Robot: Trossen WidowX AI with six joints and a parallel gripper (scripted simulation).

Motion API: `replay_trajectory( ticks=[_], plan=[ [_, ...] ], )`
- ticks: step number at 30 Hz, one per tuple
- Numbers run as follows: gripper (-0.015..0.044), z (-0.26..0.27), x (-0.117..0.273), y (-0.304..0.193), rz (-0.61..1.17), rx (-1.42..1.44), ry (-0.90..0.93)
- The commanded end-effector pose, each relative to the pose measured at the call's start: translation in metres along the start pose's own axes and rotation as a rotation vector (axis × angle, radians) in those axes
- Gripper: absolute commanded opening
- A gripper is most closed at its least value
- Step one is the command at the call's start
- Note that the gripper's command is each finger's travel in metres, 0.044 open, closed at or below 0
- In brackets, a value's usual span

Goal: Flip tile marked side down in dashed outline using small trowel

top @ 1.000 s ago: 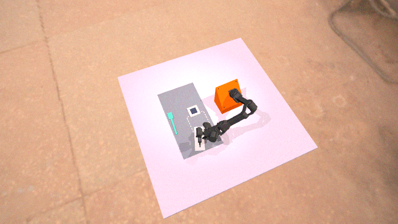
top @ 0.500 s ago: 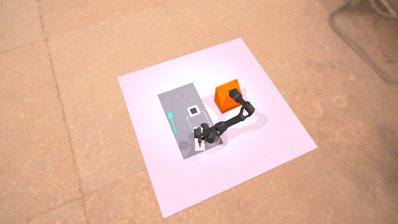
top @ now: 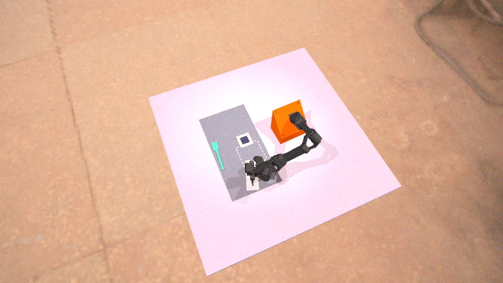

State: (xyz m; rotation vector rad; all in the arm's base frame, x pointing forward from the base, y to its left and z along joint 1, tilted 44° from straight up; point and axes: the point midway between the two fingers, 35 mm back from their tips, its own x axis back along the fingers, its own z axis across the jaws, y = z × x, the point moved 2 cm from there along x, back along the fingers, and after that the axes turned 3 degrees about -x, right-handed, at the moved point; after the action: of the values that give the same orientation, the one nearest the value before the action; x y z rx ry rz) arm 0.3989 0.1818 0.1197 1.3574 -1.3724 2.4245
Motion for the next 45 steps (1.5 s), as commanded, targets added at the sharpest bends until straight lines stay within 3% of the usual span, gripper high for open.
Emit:
replay_trajectory(
  ticks=[1, 10, 14, 22, 27, 45],
  plan=[
    [0.0056, 0.000, -0.002, 0.000, -0.002, -0.001, 0.001],
    [0.0000, 0.000, -0.002, 0.000, -0.002, -0.001, 0.001],
    [0.0000, 0.004, 0.002, 0.000, -0.002, -0.001, 0.001],
    [0.0000, 0.038, 0.045, -0.002, -0.001, 0.001, 0.001],
    [0.0000, 0.039, 0.046, -0.002, -0.001, 0.001, 0.001],
    [0.0000, 0.096, -0.002, 0.091, -0.063, 0.103, -0.029]
  ],
)
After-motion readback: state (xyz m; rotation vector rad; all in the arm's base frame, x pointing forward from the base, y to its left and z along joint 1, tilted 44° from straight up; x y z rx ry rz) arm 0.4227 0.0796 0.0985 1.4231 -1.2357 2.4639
